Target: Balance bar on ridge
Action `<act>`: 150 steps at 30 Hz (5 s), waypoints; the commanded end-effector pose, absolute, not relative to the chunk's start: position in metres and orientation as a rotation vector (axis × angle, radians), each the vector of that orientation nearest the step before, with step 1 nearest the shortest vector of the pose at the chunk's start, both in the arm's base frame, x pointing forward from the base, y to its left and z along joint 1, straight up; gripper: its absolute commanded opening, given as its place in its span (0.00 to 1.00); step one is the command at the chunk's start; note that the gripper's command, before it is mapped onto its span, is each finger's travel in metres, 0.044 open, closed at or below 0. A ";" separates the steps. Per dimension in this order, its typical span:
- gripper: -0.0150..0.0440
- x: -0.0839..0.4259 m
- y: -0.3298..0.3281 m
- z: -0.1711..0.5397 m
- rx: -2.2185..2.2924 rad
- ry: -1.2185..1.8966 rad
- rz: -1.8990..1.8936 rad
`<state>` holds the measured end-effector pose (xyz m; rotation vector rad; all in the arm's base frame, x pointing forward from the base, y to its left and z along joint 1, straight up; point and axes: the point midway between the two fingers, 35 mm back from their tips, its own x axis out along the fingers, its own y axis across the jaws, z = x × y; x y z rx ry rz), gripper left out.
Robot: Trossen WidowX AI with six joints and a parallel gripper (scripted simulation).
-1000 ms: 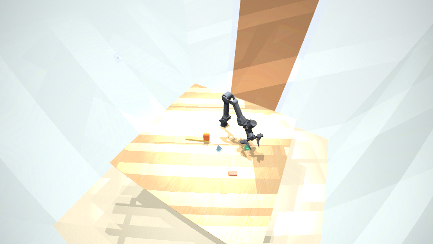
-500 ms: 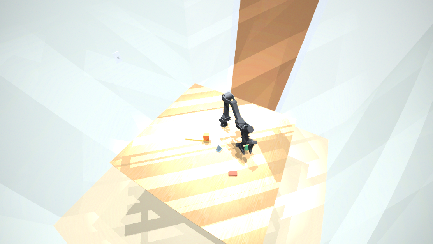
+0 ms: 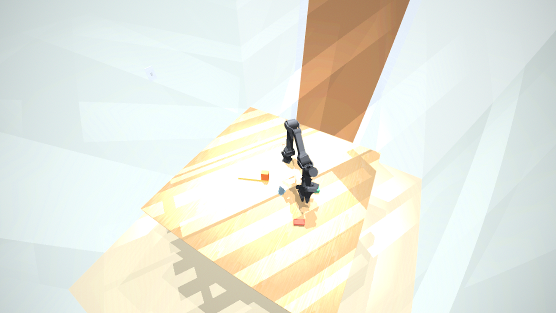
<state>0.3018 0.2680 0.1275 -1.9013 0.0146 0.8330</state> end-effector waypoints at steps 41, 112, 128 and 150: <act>0.79 0.374 0.069 0.143 -0.715 0.972 0.335; 0.79 0.276 -0.119 0.076 0.921 1.334 -0.911; 0.79 0.276 -0.119 0.060 0.921 1.334 -0.911; 0.79 0.276 -0.119 0.049 0.921 1.334 -0.911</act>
